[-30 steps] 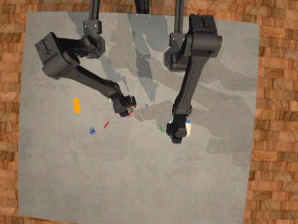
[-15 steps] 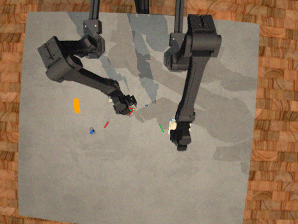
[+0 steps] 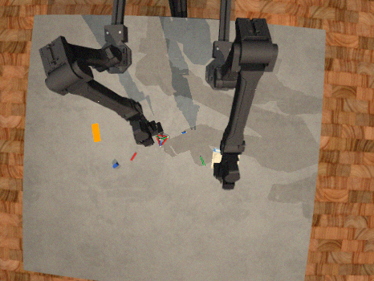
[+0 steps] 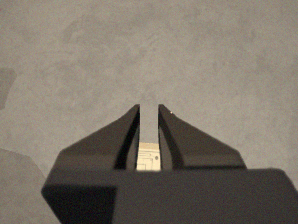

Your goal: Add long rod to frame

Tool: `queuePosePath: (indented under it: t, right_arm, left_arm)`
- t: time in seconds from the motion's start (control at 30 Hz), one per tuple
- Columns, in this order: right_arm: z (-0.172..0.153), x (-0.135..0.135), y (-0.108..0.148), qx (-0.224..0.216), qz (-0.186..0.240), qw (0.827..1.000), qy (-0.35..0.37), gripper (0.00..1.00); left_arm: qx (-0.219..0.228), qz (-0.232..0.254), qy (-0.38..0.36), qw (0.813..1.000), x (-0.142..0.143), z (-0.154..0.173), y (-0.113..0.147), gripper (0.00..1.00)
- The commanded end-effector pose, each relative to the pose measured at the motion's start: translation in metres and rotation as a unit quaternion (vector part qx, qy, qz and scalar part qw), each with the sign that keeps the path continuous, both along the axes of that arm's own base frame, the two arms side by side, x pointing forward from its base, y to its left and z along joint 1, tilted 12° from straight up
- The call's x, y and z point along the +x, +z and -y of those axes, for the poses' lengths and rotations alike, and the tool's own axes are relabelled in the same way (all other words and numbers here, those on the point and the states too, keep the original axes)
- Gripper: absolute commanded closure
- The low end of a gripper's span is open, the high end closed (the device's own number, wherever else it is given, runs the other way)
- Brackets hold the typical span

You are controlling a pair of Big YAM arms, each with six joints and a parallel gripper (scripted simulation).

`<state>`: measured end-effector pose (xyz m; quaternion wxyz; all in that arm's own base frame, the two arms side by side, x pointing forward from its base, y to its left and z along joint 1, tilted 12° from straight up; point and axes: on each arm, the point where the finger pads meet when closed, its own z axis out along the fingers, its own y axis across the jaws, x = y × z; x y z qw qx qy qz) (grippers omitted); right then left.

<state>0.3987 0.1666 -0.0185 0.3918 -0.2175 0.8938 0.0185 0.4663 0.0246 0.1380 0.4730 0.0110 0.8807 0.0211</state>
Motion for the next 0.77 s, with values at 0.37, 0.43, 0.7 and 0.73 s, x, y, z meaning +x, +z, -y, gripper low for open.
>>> queuePosePath:
  t: [0.37,0.43,0.7,0.73]
  right_arm:
    - [0.157,0.063,0.143,0.06,0.08,0.98,-0.17,0.0]
    - [0.171,0.067,0.155,0.064,0.086,0.977,-0.184,0.0]
    - [0.192,0.076,0.169,0.066,0.09,0.974,-0.199,0.0]
    - [0.192,0.076,0.169,0.066,0.09,0.974,-0.199,0.0]
  left_arm:
    - [0.0,0.01,0.002,1.0,0.007,-0.001,0.01,0.86]
    - [0.0,0.01,0.002,1.0,0.007,-0.001,0.01,0.86]
    - [0.0,0.01,0.002,1.0,0.007,-0.001,0.01,0.86]
    - [0.0,0.01,0.002,1.0,0.007,-0.001,0.01,0.86]
